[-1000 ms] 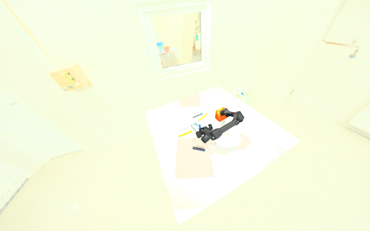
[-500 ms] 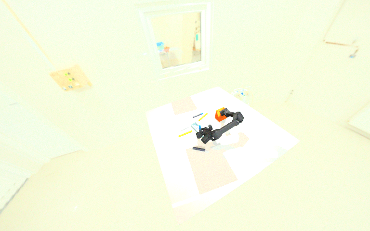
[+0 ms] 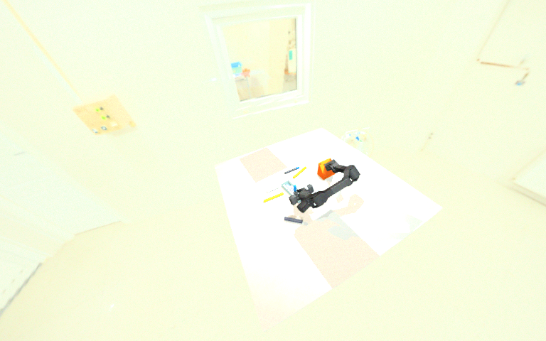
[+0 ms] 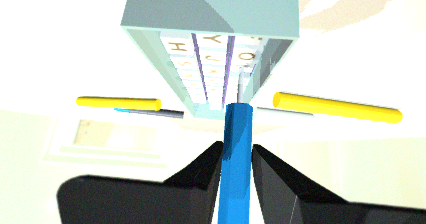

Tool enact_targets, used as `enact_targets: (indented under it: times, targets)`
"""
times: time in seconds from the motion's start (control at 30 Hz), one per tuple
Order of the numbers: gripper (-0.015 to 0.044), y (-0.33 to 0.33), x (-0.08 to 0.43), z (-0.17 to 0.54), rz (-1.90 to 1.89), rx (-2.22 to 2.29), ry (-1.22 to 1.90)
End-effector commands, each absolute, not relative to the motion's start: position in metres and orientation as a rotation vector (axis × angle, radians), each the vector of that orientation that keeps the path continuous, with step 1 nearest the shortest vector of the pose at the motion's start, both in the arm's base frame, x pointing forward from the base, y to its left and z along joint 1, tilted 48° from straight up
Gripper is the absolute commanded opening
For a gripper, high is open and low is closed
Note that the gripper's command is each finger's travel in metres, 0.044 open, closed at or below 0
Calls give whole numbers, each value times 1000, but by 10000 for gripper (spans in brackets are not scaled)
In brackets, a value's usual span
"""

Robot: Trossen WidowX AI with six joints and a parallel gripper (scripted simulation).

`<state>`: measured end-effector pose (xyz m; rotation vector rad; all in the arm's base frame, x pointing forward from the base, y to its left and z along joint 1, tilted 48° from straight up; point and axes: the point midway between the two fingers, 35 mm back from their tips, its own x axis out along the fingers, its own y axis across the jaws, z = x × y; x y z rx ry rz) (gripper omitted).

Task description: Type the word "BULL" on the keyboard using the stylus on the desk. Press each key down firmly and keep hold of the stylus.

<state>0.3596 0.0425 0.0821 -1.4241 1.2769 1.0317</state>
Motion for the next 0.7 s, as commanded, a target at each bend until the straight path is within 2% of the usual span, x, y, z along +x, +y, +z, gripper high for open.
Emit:
enact_targets:
  times: [0.0,0.23,0.67]
  targets:
    - [81,40,360,84,1025,-1426,1279]
    - [81,14,358,107,1024,-1427,1280]
    - [81,16,358,104,1025,-1419,1281]
